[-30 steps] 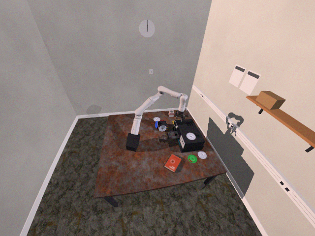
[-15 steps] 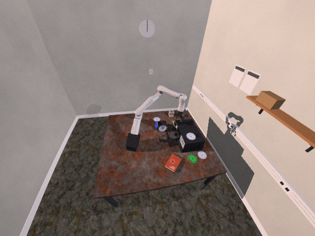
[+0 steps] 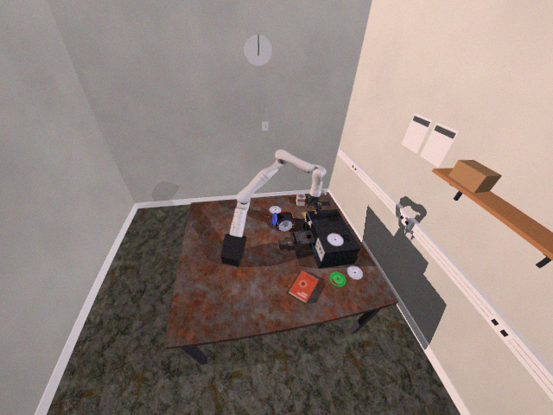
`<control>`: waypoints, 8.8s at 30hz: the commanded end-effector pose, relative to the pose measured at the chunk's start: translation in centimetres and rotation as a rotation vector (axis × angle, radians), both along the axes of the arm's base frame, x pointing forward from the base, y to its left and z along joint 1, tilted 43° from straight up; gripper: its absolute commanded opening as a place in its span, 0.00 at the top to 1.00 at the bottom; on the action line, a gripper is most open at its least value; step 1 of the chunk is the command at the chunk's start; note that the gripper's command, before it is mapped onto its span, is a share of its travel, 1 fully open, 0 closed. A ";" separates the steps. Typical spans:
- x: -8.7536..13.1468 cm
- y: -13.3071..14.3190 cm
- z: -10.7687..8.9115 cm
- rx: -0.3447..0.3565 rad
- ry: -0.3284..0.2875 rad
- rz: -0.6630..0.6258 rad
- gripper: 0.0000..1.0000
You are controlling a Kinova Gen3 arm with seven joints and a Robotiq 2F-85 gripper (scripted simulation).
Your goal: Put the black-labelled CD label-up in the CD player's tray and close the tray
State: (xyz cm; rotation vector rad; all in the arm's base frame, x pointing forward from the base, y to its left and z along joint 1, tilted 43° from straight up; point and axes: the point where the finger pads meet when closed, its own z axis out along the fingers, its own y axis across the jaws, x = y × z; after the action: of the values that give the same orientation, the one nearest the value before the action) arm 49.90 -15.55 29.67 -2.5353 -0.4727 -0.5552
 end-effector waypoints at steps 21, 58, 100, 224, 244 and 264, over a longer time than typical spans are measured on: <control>-1.1 1.7 0.0 0.032 0.008 -0.038 0.00; -2.7 4.2 -0.4 0.080 0.031 -0.094 0.00; -5.2 7.6 -1.2 0.133 0.070 -0.165 0.00; -12.2 14.6 -3.9 0.215 0.183 -0.317 0.00; -12.8 15.1 -4.1 0.219 0.193 -0.328 0.00; -13.2 15.4 -4.3 0.221 0.199 -0.335 0.00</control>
State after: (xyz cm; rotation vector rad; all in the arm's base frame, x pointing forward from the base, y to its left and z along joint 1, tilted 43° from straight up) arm 36.67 -0.09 25.36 -2.4322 0.0848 -0.4357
